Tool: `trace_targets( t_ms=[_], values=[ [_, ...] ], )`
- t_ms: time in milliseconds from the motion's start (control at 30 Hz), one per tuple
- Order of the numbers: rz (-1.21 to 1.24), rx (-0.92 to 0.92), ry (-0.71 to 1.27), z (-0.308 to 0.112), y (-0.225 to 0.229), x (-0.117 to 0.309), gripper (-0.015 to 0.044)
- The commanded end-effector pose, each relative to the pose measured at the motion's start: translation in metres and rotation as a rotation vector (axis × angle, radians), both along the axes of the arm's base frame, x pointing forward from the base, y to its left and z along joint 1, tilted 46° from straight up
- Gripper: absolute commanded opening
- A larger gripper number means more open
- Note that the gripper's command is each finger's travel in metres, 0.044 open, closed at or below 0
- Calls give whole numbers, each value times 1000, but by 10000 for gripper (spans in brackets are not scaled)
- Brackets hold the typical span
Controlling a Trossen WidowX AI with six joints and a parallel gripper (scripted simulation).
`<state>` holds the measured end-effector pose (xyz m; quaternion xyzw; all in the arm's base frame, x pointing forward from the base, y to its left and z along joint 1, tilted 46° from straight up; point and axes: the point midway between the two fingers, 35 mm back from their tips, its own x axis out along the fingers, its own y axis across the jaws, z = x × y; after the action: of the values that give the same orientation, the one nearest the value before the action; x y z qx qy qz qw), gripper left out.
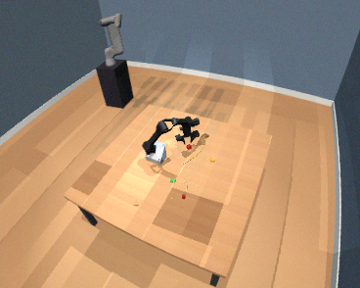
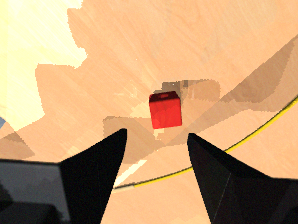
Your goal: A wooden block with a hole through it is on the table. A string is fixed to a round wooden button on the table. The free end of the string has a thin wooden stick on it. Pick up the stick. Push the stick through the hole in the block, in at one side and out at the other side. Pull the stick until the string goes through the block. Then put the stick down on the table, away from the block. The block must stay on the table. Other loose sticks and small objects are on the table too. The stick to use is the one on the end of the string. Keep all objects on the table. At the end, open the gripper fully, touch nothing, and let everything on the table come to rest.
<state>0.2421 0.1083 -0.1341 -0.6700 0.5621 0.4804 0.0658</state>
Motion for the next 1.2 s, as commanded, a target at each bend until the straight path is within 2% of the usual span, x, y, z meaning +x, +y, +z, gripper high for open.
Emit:
trace_targets(
  t_ms=[0, 267, 867, 1167],
  values=[
    [0, 0, 0, 0, 0, 0, 212],
    [0, 0, 0, 0, 0, 0, 2],
    [0, 0, 0, 0, 0, 0, 0],
    [0, 0, 0, 0, 0, 0, 236]
  ],
)
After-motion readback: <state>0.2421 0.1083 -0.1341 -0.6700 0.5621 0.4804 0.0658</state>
